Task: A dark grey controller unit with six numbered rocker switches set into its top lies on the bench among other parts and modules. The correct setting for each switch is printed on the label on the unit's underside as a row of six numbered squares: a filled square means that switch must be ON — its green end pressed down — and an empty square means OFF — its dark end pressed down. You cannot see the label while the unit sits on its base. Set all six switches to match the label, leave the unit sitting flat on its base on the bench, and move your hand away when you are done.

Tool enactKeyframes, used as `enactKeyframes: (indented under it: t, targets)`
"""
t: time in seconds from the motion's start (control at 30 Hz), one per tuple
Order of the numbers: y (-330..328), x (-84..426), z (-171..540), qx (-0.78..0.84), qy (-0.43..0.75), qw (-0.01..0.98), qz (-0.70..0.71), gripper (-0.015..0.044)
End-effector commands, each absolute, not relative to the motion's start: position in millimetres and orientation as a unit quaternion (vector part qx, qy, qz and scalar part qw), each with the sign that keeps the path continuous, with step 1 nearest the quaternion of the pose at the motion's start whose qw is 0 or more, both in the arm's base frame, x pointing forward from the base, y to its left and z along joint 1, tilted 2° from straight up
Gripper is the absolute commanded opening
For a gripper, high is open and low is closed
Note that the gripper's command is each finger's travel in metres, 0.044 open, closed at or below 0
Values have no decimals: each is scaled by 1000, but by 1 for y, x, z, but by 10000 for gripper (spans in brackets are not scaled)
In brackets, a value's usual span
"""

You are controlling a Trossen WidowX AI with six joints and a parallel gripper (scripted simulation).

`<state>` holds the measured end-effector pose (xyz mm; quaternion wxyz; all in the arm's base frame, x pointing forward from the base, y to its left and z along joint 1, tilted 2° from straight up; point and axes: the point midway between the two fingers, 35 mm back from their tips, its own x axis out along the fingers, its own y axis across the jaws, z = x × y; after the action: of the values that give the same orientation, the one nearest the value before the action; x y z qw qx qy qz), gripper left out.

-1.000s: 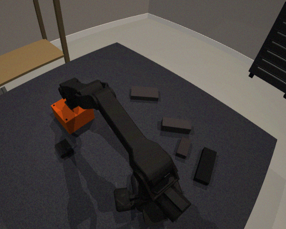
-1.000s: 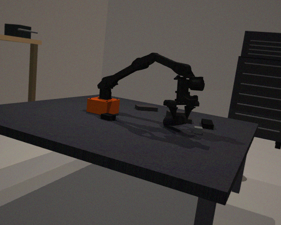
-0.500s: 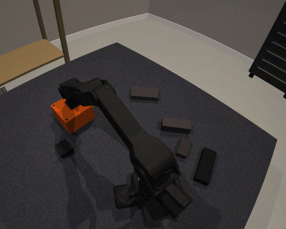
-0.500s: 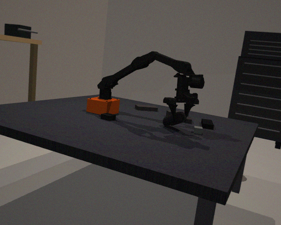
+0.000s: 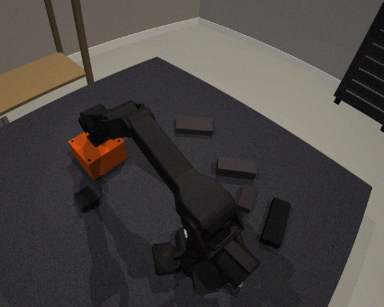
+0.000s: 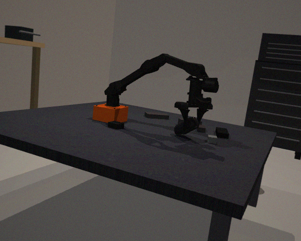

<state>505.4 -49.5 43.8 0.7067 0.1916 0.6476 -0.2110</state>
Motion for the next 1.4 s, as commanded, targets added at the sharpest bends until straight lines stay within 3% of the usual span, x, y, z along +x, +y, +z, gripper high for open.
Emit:
enactKeyframes:
  t: [0.0, 1.37]
  targets:
    - [-46, 503, 52, 193, 647, 707, -211, 336]
    - [-30, 483, 70, 200, 666, 685, -220, 336]
